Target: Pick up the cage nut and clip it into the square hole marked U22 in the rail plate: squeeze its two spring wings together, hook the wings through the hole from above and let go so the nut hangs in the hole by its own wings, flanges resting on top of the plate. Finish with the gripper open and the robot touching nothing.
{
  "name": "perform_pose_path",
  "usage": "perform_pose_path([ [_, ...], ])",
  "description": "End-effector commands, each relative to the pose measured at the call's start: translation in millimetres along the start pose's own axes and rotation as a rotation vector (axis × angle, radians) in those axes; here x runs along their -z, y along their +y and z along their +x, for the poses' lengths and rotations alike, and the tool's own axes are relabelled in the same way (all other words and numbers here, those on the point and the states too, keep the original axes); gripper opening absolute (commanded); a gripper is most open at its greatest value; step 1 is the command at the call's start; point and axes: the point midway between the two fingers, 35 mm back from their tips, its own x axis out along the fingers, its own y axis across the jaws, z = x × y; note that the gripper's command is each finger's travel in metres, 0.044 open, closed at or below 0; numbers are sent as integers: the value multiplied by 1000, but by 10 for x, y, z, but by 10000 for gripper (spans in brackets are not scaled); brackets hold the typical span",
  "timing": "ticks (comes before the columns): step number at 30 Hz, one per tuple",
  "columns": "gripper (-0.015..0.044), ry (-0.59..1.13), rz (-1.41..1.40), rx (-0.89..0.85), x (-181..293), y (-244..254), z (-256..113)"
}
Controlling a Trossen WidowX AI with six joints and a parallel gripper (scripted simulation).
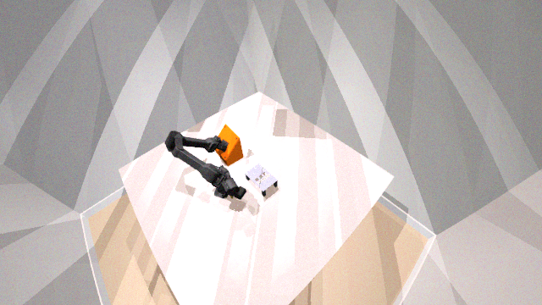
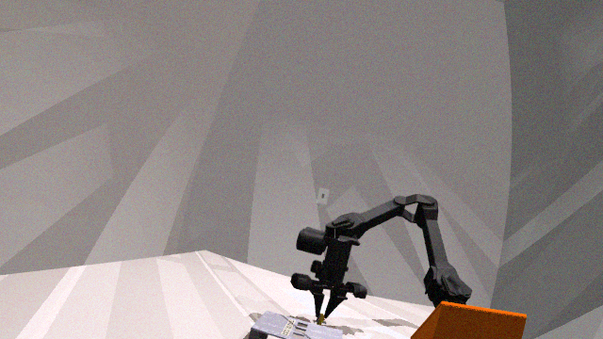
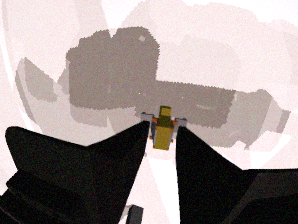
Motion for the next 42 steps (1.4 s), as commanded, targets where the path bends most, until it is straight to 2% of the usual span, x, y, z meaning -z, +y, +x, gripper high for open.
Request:
perform_pose_path([
  [1, 27, 0, 0, 0, 0, 0, 0],
  [36, 27, -1, -4, 0, 2, 1, 8],
  [42, 27, 0, -12, -29, -16, 71, -243],
])
